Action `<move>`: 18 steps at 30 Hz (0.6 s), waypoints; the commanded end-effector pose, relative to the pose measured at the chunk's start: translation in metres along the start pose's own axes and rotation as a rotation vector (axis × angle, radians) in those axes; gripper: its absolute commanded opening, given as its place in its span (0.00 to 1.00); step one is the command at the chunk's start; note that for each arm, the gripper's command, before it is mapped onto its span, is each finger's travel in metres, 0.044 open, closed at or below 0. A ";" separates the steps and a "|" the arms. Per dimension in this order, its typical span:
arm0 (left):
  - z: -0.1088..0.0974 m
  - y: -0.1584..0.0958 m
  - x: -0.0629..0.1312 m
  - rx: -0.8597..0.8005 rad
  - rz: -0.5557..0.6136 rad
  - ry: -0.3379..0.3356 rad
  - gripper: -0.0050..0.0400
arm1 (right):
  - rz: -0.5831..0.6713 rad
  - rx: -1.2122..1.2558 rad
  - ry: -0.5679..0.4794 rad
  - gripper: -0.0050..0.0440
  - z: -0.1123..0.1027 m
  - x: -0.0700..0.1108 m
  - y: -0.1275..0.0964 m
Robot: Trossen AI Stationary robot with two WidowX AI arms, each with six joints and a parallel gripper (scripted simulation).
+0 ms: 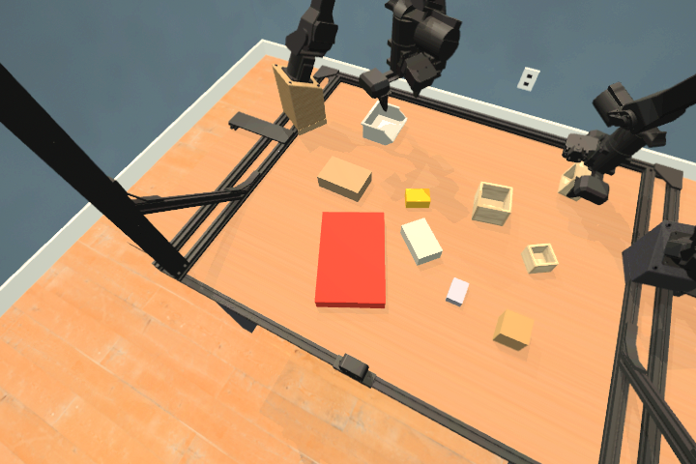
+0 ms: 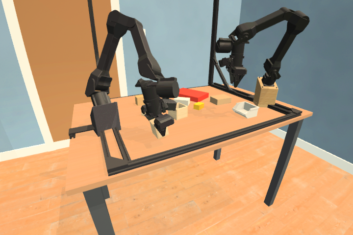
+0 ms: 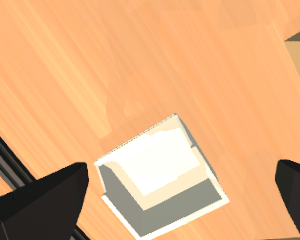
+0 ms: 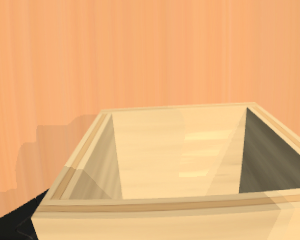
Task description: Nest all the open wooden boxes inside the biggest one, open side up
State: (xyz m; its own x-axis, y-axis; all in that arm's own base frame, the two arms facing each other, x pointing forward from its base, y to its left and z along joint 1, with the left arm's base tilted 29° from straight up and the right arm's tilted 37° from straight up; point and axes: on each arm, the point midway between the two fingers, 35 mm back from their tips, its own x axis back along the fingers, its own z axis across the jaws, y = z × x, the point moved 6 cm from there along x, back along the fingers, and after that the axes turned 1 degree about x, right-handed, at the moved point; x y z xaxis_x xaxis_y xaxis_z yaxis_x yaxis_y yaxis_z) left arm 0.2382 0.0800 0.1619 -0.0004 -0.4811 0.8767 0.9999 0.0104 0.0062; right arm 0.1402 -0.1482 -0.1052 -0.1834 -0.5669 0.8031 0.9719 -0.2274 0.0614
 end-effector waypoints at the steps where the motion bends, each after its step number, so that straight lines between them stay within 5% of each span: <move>1: 0.000 0.000 0.000 0.005 0.000 -0.004 1.00 | -0.057 -0.002 0.001 0.10 0.002 0.003 -0.007; 18: 0.000 0.000 0.000 0.005 0.000 -0.004 1.00 | -0.226 -0.002 -0.002 0.10 0.002 0.010 -0.023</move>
State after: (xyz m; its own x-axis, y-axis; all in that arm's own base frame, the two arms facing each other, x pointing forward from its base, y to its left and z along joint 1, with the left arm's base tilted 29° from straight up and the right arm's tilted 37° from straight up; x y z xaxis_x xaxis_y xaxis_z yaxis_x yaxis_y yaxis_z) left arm 0.2381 0.0804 0.1619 0.0003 -0.4811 0.8767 0.9999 0.0120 0.0062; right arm 0.1203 -0.1486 -0.0994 -0.3605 -0.5118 0.7798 0.9206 -0.3299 0.2091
